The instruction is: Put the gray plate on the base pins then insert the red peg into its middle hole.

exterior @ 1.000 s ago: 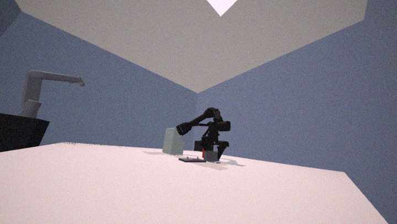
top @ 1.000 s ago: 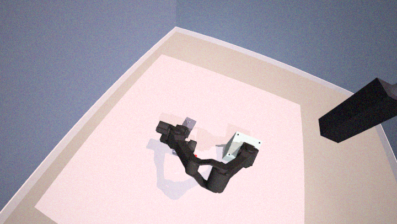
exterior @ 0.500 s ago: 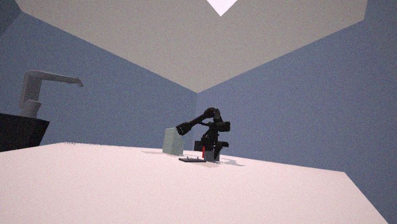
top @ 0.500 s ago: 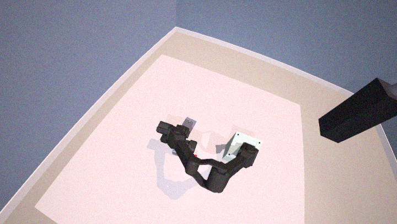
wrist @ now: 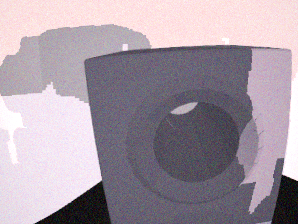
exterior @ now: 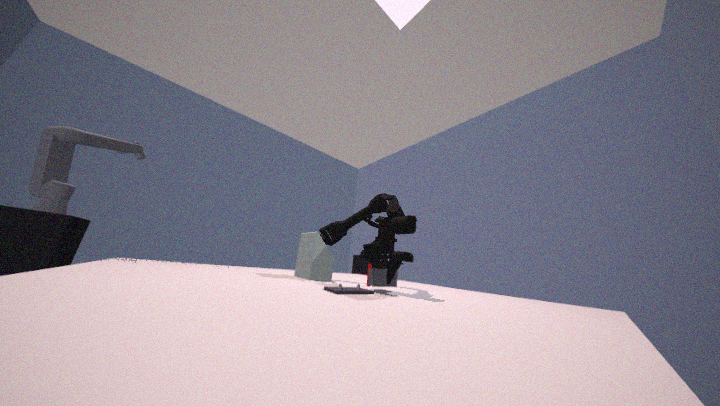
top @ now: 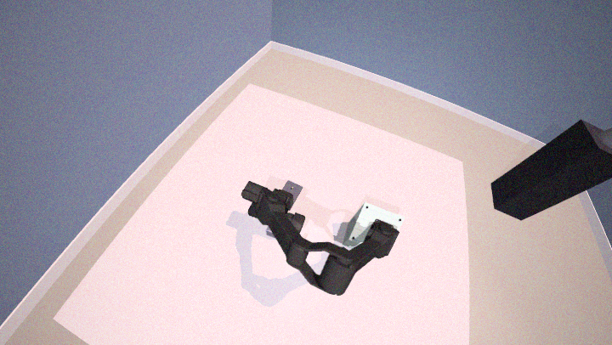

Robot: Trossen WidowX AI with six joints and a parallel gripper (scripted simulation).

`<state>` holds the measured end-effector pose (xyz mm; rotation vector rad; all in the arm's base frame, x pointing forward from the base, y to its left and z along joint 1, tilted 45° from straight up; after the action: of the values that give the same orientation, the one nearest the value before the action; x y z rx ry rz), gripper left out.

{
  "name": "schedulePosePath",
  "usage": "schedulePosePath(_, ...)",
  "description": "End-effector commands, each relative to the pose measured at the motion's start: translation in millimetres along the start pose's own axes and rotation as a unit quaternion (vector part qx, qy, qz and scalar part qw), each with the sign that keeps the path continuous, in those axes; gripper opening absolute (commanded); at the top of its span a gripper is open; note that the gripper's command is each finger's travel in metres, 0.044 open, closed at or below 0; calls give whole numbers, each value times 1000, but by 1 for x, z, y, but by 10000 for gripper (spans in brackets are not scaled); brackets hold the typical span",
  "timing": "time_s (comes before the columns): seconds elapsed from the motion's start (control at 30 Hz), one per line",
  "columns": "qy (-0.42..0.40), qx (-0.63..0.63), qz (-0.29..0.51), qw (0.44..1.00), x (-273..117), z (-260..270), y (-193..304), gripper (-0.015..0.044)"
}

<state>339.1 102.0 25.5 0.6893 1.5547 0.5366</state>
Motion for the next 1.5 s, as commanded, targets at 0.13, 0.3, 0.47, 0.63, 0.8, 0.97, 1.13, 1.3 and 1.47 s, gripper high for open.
schedulePosePath(0.13,-6,-9,-2,1000,-28,4,3,0)
schedulePosePath(0.3,-6,-10,-3,1000,-43,4,2,0)
schedulePosePath(0.47,-6,-11,-4,1000,-58,3,2,0)
schedulePosePath(0.63,-6,-11,-3,1000,-73,2,2,0)
schedulePosePath(0.8,-6,-9,-2,1000,-90,0,3,0)
schedulePosePath(0.97,-6,-8,-1,1000,-105,-3,4,0)
schedulePosePath(1.13,-5,-7,1,1000,-119,-6,5,0)
schedulePosePath(1.3,-5,-6,1,1000,-118,-5,4,0)
schedulePosePath(1.47,-5,0,1,1000,-112,1,-9,0)
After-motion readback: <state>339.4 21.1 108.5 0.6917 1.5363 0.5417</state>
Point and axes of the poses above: the point midway between the two fingers, 35 mm back from their tips, its own x axis out along the fingers, its own z axis across the jaws, y = z × x, the point moved 3 cm from there along -x, back along the fingers, and after that the axes turned 11 degrees about x, right-handed, at the moved point
